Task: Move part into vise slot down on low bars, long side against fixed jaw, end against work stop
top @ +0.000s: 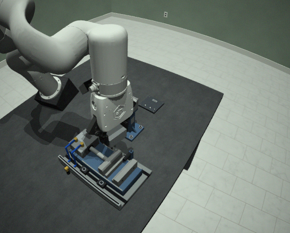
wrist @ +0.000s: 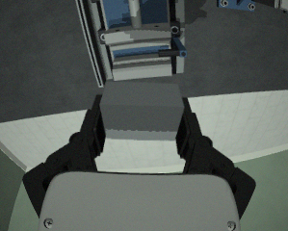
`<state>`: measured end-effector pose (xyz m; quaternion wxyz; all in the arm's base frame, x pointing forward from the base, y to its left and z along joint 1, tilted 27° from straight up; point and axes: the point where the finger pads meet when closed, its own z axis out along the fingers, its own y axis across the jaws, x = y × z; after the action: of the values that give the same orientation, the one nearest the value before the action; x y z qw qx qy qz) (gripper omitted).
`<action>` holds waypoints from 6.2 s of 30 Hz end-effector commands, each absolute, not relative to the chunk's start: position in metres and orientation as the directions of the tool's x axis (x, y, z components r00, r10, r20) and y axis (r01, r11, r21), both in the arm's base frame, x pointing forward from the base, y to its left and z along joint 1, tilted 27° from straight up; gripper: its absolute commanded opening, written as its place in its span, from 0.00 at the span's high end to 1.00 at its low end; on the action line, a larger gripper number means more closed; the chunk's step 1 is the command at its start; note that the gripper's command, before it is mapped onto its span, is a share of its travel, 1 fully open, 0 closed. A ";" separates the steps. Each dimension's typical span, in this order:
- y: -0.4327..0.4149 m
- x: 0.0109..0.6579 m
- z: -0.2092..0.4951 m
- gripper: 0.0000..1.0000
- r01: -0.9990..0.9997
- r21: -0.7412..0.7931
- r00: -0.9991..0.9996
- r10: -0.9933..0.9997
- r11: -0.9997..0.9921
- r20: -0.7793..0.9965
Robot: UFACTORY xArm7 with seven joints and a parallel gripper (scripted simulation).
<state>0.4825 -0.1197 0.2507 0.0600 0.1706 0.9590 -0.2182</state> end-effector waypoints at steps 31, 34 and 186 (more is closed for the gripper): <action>-0.140 0.483 0.263 1.00 0.222 -0.424 -0.974 0.180 0.878 -0.138; -0.140 0.483 0.263 1.00 0.221 -0.425 -0.974 0.179 0.878 -0.138; -0.185 0.490 0.174 1.00 0.221 -0.425 -0.974 0.179 0.878 -0.138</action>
<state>0.4884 -0.1855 0.1733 0.0450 0.1040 0.9680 -0.2240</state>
